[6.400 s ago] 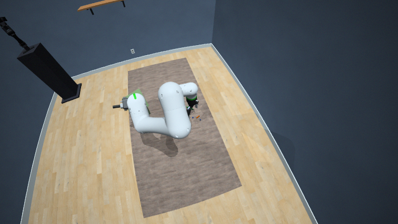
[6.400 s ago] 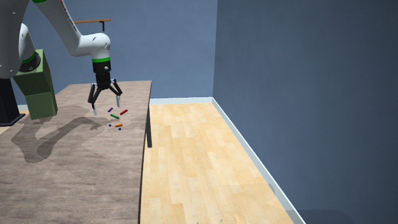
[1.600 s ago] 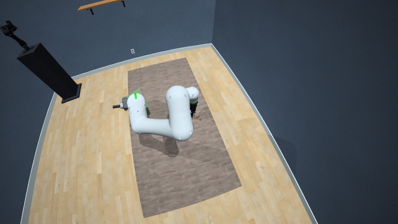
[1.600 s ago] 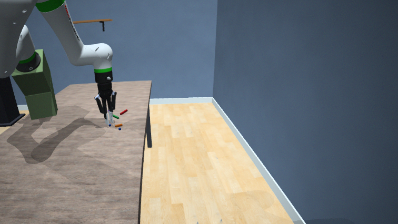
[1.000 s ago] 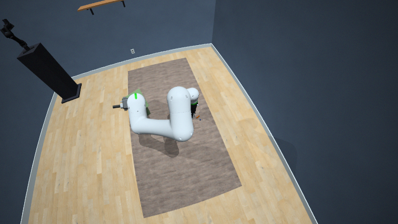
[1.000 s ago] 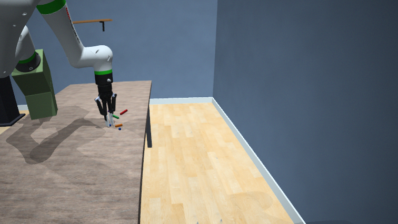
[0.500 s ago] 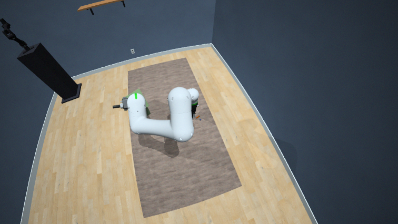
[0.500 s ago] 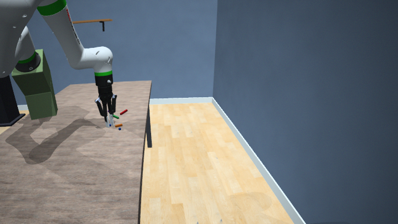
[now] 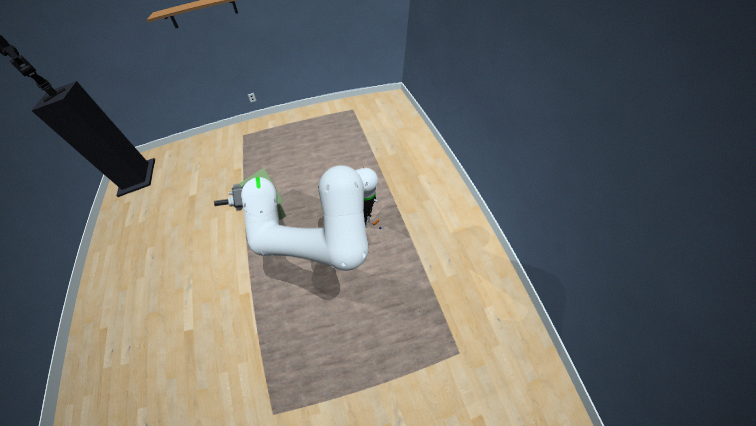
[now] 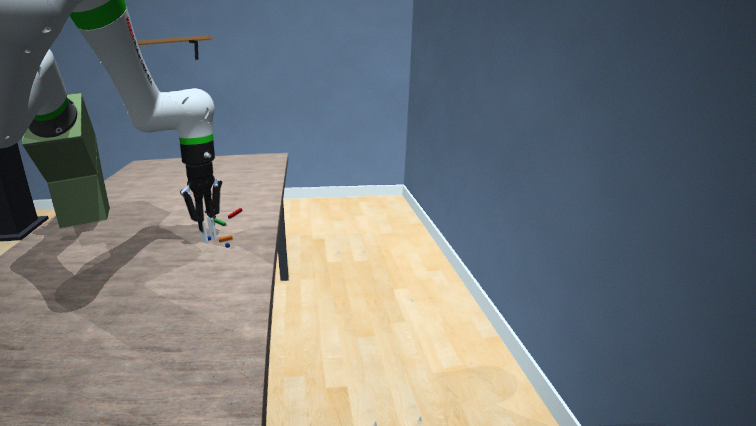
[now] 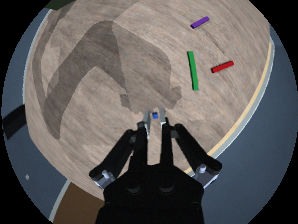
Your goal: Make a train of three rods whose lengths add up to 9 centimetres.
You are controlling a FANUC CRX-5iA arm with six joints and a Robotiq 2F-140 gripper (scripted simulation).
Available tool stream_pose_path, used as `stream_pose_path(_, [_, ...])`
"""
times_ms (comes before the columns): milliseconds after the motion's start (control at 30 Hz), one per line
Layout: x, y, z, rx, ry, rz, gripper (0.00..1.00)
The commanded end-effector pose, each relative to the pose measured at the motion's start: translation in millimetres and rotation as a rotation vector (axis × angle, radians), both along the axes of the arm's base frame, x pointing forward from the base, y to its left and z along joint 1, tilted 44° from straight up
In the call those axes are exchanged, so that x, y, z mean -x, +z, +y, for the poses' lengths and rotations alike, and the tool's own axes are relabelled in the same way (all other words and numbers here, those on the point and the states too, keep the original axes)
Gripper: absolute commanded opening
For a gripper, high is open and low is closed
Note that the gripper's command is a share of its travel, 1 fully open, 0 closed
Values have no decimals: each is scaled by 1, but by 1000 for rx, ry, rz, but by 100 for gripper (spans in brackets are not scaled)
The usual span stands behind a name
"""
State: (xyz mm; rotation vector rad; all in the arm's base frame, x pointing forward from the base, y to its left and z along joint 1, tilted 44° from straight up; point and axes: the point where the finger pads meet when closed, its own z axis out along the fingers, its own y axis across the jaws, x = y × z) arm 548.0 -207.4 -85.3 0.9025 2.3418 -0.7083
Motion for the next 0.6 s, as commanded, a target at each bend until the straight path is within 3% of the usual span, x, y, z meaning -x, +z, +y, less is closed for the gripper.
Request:
stream_pose_path(0, [0,0,0,0,0,0,15])
stream_pose_path(500, [0,0,0,0,0,0,15])
stream_pose_path(533, [0,0,0,0,0,0,3])
stream_pose_path(567, [0,0,0,0,0,0,3])
